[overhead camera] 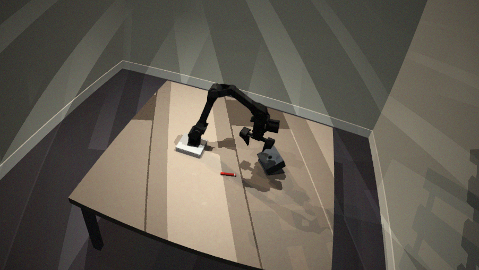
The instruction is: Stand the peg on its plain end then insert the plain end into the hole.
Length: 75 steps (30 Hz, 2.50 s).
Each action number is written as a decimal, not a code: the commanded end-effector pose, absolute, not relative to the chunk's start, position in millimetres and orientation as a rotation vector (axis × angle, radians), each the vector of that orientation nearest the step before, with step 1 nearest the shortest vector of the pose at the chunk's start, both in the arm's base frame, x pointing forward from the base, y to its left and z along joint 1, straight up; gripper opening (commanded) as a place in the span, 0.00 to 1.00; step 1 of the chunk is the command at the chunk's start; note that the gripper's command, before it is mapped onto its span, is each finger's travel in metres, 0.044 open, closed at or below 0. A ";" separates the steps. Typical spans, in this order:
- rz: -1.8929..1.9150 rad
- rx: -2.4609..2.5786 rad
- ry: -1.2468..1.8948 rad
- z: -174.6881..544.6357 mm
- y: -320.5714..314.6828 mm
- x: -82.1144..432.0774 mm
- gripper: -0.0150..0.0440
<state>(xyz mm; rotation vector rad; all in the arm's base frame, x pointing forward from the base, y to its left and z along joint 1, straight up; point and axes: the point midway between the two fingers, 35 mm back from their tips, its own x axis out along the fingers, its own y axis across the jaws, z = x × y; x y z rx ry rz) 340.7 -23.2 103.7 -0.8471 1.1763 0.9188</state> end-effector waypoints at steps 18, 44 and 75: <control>0.334 -0.325 1.477 93.2 -130.9 283.6 1.00; 0.065 -0.093 1.549 79.8 -169.4 251.0 1.00; 0.065 -0.093 1.549 29.9 -170.5 252.2 1.00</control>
